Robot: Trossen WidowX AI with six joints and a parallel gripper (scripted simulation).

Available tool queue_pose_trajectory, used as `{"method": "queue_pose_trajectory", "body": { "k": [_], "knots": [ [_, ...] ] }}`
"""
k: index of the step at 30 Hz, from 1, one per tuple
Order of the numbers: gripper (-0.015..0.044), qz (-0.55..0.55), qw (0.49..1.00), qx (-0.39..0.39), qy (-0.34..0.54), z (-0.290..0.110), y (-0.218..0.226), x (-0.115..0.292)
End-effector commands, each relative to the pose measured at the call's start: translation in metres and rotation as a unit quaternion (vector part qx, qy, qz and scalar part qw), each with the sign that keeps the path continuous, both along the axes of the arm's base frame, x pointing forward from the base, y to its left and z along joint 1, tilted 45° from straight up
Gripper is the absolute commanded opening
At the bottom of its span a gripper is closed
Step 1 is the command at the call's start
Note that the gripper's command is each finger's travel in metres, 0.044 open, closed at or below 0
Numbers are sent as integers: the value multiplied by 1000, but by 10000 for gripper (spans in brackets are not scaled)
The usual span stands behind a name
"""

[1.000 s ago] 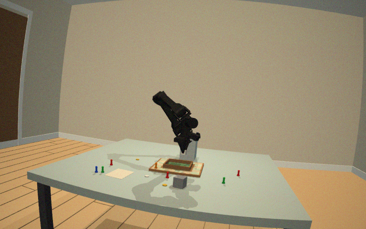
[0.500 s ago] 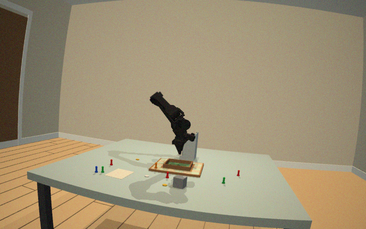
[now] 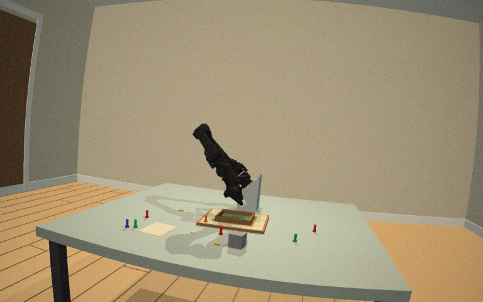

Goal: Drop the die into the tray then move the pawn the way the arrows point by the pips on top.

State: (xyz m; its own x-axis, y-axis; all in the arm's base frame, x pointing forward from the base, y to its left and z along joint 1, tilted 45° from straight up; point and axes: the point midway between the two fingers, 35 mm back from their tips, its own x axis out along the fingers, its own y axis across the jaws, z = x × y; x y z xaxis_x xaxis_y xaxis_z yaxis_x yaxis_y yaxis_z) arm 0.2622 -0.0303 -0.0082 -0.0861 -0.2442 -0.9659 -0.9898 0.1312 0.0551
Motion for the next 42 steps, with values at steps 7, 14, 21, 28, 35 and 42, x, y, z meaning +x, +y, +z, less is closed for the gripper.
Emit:
{"method": "queue_pose_trajectory", "body": {
  "k": [7, 14, 21, 28, 35, 42],
  "knots": [
    [0, 20, 987, 148, -58, 0, -1, -1],
    [0, 22, 985, 157, -64, 30, 2, 7],
    [0, 22, 985, 157, -64, 47, 2, 7],
    [0, 23, 985, 157, -64, 48, 2, 8],
    [0, 21, 986, 154, -64, 46, 1, 8],
    [131, 21, 986, 154, -64, 46, 1, 8]
  ]
}}
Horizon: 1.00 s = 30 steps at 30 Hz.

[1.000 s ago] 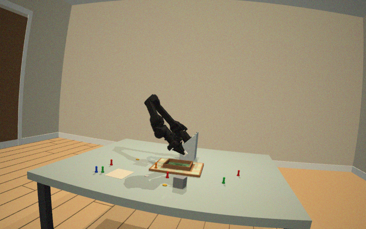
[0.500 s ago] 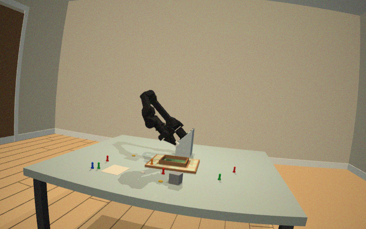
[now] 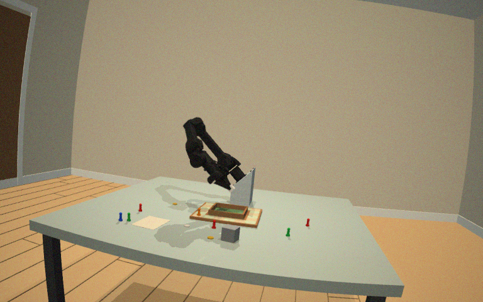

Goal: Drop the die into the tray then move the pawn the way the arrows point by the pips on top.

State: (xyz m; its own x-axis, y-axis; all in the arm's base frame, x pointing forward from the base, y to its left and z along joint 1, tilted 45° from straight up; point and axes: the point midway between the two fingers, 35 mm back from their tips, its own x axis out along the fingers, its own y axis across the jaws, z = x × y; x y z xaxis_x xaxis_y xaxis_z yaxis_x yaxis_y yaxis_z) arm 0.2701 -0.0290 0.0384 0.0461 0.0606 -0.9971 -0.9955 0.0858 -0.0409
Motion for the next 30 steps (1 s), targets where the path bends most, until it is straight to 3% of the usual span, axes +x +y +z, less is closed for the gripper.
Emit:
{"method": "queue_pose_trajectory", "body": {
  "k": [1, 12, 14, 17, 21, 26, 28, 30],
  "knots": [
    [157, 0, 1000, 0, 0, 0, 0, 0],
    [440, -1, 1000, -4, 4, 26, 28, 1],
    [440, -13, 997, -68, 35, 12, 24, -2],
    [440, -26, 971, -226, 68, -11, 17, -4],
    [440, -17, 916, -398, 38, -21, 14, 2],
    [440, -16, 913, -406, 35, -21, 14, 2],
    [440, -15, 930, -364, 51, -23, 17, -1],
    [387, -56, 929, -365, 35, -19, 12, 8]
  ]
}}
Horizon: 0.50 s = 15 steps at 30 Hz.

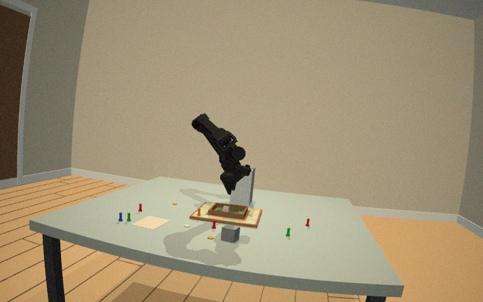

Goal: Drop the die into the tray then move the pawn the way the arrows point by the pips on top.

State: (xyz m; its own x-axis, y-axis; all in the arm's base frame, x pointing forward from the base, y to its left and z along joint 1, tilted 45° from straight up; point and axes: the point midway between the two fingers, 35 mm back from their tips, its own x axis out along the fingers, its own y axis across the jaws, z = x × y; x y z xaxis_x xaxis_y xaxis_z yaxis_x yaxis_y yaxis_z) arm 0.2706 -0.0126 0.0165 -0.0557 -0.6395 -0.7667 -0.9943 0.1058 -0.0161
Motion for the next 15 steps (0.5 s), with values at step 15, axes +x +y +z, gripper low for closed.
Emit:
{"method": "queue_pose_trajectory", "body": {
  "k": [15],
  "knots": [
    [200, -448, 784, -60, -425, 60, -107, 111]
  ]
}}
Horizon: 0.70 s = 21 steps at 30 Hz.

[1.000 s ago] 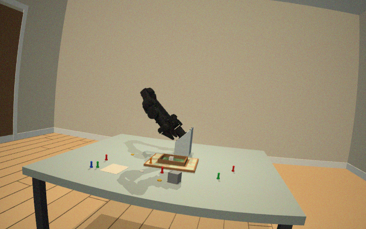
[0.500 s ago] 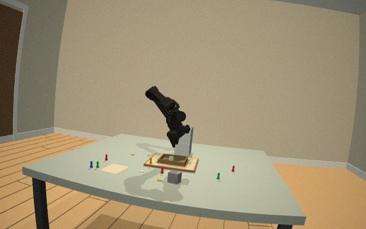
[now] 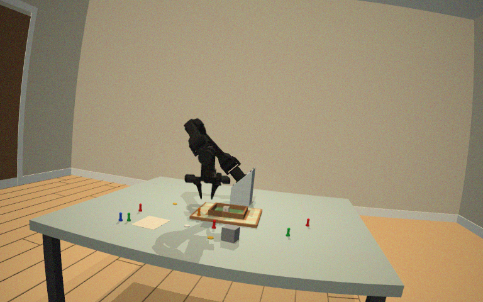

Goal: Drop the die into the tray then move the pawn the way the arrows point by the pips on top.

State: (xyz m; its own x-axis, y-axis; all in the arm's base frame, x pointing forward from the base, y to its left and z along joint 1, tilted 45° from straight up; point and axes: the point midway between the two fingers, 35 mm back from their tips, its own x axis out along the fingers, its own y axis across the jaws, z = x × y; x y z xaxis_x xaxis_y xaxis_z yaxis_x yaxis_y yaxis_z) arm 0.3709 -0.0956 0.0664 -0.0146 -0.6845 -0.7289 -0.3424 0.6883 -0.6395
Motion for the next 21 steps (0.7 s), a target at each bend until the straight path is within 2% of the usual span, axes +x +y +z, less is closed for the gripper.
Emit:
{"method": "queue_pose_trajectory", "body": {
  "k": [1, 21],
  "knots": [
    [200, -77, 995, -17, -67, 10, -24, 11],
    [200, -77, 995, -17, -67, -4, -41, 8]
  ]
}}
